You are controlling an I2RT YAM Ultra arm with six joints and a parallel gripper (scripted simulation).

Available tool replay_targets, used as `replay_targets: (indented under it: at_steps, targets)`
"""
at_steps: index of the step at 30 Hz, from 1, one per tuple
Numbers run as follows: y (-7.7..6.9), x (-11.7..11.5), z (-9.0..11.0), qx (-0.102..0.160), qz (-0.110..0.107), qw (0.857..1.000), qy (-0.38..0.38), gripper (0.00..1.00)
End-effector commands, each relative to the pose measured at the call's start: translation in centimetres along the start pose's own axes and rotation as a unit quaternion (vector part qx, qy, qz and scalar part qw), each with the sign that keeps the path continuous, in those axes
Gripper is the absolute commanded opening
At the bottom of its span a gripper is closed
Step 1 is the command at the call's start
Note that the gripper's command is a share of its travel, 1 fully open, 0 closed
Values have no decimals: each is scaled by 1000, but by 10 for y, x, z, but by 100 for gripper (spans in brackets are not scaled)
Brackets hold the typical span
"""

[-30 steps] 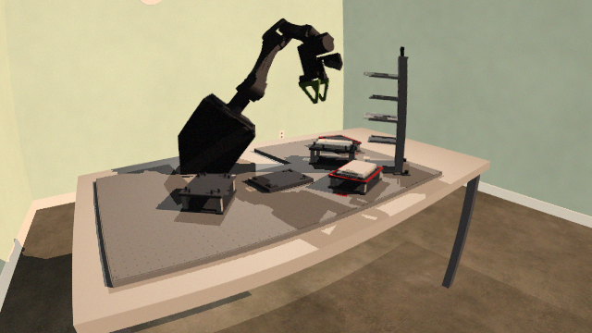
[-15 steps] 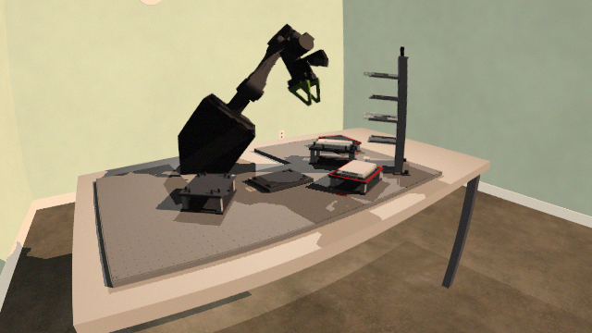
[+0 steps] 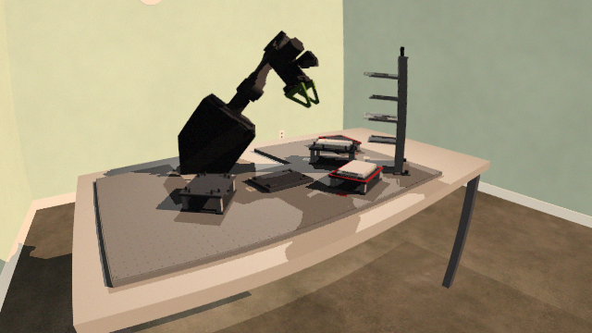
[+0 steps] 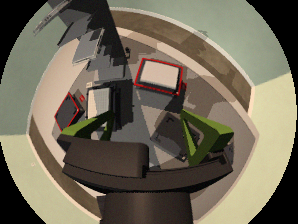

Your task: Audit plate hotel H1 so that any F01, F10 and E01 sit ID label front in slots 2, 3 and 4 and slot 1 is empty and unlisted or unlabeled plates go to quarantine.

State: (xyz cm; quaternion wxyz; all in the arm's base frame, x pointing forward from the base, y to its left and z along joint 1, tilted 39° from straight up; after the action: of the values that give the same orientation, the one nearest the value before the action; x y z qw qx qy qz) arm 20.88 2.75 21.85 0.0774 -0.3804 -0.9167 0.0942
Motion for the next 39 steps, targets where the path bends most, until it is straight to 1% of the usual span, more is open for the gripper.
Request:
replay_targets:
  at_steps: [1, 3, 4, 5, 9, 14, 16, 22, 31, 33, 39]
  targets:
    - [-4, -1, -12, -46, 8, 999, -24, 100]
    - [-4, -4, -9, -46, 8, 999, -21, 100]
    - [-3, -10, -3, -41, 5, 999, -8, 100]
    - [-7, -15, -16, -48, 9, 998, -27, 100]
    - [-11, -25, -8, -48, 9, 998, -34, 100]
    - [-17, -37, 4, -45, 7, 999, -21, 100]
    - [-17, -37, 4, -45, 7, 999, -21, 100]
    - [-24, -53, 15, -45, 8, 999, -21, 100]
    - [-37, -73, 35, -47, 9, 999, -21, 100]
    - [-37, -73, 35, -47, 9, 999, -21, 100]
    - [-46, -86, 49, -47, 11, 999, -20, 100]
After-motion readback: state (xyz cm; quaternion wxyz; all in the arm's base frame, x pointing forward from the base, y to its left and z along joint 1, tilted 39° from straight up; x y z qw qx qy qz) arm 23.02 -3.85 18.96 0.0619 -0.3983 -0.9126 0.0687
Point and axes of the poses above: the point where the finger pads meet when closed, its own y axis out along the fingers, its own x axis across the jaws, z = x × y, the point moved 6 cm from there along -y, back along the fingers, and after that the axes turned 13 degrees about -y, right-handed, at the moved point
